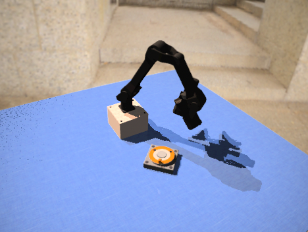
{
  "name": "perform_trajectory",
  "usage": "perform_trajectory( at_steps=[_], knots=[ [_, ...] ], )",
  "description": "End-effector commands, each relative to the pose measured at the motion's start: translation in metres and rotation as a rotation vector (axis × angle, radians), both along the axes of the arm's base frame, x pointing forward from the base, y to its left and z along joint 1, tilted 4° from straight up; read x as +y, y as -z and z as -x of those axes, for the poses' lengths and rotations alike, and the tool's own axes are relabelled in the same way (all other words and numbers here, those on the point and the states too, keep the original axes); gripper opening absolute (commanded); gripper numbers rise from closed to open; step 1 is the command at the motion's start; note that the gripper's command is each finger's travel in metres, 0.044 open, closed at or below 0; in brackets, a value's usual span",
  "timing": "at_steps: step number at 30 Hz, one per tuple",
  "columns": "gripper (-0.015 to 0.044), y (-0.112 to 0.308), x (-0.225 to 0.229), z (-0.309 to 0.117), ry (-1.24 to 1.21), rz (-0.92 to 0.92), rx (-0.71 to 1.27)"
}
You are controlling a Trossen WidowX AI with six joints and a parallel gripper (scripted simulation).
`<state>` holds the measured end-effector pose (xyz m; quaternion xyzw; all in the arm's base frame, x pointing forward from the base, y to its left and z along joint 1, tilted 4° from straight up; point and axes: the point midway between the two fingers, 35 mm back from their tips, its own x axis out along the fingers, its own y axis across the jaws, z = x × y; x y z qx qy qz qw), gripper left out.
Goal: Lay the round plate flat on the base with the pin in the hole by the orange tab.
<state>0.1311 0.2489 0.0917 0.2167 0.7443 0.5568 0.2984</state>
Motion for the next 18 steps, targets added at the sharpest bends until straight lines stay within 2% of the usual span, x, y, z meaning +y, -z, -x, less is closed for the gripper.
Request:
perform_trajectory(
  at_steps=[1, 3, 7, 9, 15, 18],
  knots=[
    [0.0374, 0.001, -0.002, -0.001, -0.003, 0.008, -0.010],
    [0.0321, 0.012, -0.021, -0.014, -0.022, 0.079, -0.098],
    [0.0216, 0.044, -0.085, -0.066, 0.020, 0.378, -0.371],
    [0.0164, 0.049, -0.100, -0.079, 0.046, 0.450, -0.423],
    [0.0006, 0.058, -0.190, -0.146, 0.272, 0.872, -0.663],
    [0.0000, 0.055, -0.220, -0.164, 0.361, 1.003, -0.719]
  ],
)
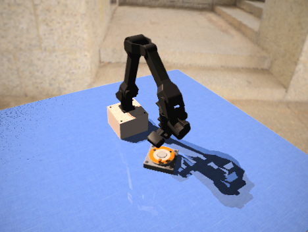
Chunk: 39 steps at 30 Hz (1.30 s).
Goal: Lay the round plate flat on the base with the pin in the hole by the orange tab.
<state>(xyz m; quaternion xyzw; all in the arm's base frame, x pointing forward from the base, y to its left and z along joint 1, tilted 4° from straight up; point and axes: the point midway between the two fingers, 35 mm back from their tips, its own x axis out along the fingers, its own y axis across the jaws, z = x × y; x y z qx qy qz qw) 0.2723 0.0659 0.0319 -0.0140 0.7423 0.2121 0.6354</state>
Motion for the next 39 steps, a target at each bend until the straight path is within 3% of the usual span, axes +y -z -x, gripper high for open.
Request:
perform_trajectory(
  at_steps=[1, 4, 13, 22, 39],
  knots=[
    [0.0000, -0.009, -0.055, -0.033, 0.178, 0.207, -0.156],
    [0.0000, -0.018, -0.088, -0.048, 0.295, 0.322, -0.241],
    [0.0000, -0.017, -0.088, -0.050, 0.295, 0.322, -0.241],
    [0.0000, 0.029, -0.090, -0.054, 0.295, 0.322, -0.241],
    [0.0000, 0.030, -0.081, -0.068, 0.295, 0.321, -0.241]
  ],
)
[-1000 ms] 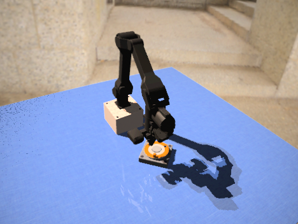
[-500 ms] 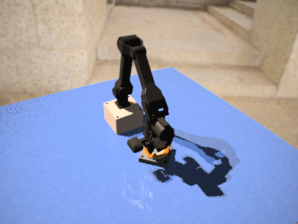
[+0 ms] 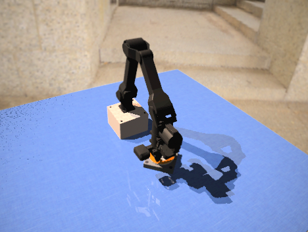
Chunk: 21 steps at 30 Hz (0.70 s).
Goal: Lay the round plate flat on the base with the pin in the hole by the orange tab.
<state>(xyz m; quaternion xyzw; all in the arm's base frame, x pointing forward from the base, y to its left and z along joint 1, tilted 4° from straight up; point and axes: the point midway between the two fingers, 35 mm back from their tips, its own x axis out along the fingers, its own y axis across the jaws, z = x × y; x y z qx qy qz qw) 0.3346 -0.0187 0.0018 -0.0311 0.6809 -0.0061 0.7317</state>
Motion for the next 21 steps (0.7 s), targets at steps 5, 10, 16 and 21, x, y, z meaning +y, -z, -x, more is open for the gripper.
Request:
perform_trajectory(
  at_steps=[5, 10, 16, 21],
  knots=[
    [0.0000, 0.000, 0.010, -0.010, 0.000, 0.001, -0.005],
    [0.0000, 0.000, 0.016, -0.013, 0.000, 0.000, -0.005],
    [0.0000, -0.001, 0.023, -0.017, 0.000, 0.000, -0.006],
    [0.0000, -0.002, 0.029, -0.019, 0.000, -0.001, -0.006]
  ],
)
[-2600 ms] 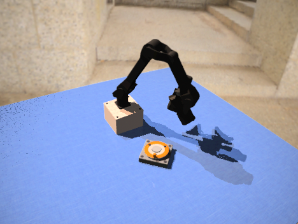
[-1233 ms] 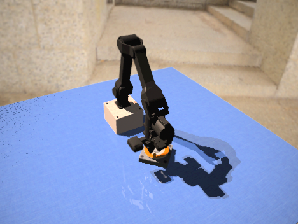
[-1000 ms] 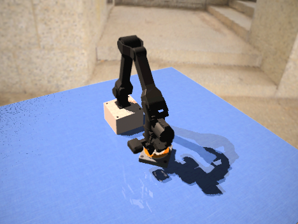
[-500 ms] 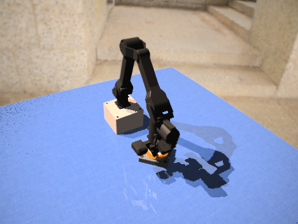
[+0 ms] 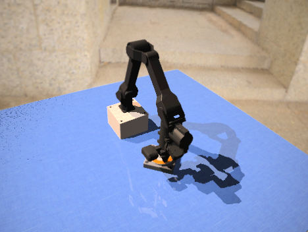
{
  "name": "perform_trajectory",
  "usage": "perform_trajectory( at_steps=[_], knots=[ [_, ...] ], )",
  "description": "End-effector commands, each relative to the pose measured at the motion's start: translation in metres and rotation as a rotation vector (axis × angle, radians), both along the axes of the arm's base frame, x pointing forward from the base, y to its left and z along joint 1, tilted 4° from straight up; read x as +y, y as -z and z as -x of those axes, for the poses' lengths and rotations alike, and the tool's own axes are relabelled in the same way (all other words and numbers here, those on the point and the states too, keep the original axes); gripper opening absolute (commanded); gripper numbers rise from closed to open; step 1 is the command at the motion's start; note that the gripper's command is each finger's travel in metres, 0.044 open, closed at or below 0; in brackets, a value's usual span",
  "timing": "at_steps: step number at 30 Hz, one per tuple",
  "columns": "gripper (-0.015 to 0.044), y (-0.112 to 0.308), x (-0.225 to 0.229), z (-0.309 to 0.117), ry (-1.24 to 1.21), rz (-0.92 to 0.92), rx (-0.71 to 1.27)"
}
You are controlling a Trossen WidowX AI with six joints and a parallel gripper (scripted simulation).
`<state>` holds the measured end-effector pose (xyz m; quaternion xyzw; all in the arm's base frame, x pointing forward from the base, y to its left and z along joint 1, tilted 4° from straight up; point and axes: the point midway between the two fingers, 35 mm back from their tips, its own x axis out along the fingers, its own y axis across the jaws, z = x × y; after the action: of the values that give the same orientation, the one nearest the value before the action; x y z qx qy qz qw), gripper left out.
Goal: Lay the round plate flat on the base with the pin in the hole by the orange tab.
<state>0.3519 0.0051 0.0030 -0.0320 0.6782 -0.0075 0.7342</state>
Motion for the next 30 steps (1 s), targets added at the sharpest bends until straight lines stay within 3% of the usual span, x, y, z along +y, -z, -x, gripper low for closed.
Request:
perform_trajectory(
  at_steps=[1, 30],
  knots=[
    [0.0000, -0.001, 0.006, -0.002, 0.000, -0.004, 0.002],
    [0.0000, -0.001, 0.040, 0.002, 0.000, -0.007, 0.002]
  ],
)
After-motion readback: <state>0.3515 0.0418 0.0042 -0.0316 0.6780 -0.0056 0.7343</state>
